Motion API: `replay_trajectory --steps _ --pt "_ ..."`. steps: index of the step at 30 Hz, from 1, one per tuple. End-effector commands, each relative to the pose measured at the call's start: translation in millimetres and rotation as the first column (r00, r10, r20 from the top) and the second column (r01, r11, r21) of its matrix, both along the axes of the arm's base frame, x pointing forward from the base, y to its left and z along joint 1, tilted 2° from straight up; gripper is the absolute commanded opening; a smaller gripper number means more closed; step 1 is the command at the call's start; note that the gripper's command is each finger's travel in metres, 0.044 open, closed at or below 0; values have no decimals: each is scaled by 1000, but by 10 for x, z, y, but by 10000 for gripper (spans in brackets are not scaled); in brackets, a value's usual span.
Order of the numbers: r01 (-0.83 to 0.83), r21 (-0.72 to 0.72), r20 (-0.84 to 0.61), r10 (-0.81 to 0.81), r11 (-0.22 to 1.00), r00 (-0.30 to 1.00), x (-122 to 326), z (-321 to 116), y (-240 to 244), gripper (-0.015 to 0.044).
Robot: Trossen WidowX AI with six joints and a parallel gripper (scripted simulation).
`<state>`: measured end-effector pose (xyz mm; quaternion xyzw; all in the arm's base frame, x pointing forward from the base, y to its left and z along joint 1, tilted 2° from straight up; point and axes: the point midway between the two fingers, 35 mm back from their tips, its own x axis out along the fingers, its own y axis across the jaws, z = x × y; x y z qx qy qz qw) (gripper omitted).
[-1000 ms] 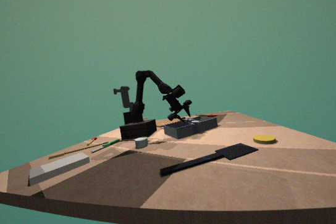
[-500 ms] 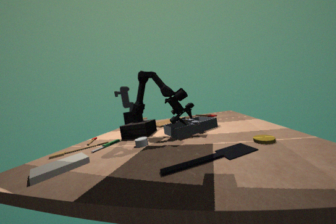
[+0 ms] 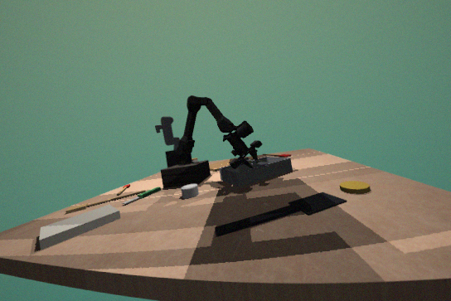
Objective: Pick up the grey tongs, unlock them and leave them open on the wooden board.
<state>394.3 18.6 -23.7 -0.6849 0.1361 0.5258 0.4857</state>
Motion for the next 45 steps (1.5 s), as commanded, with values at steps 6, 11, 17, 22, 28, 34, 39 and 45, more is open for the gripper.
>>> replay_trajectory --steps 6,11,17,22,28,34,39,45 --pt "0 0 -1 0 1000 1000 -2 1 -2 62" --pt "0 0 -1 0 1000 1000 -2 1 -2 10" --pt "0 0 0 0 1000 1000 9 86 -6 -148" --pt "3 -2 0 -3 1000 1000 12 646 -25 -150" --pt "4 -2 0 -4 1000 1000 -2 770 -28 -150" --pt "4 -3 -2 -4 1000 1000 -2 769 -28 -150" --pt "7 -29 -45 -8 1000 999 11 752 -30 -150" --pt "6 -80 -127 -17 997 992 24 727 -32 -150"
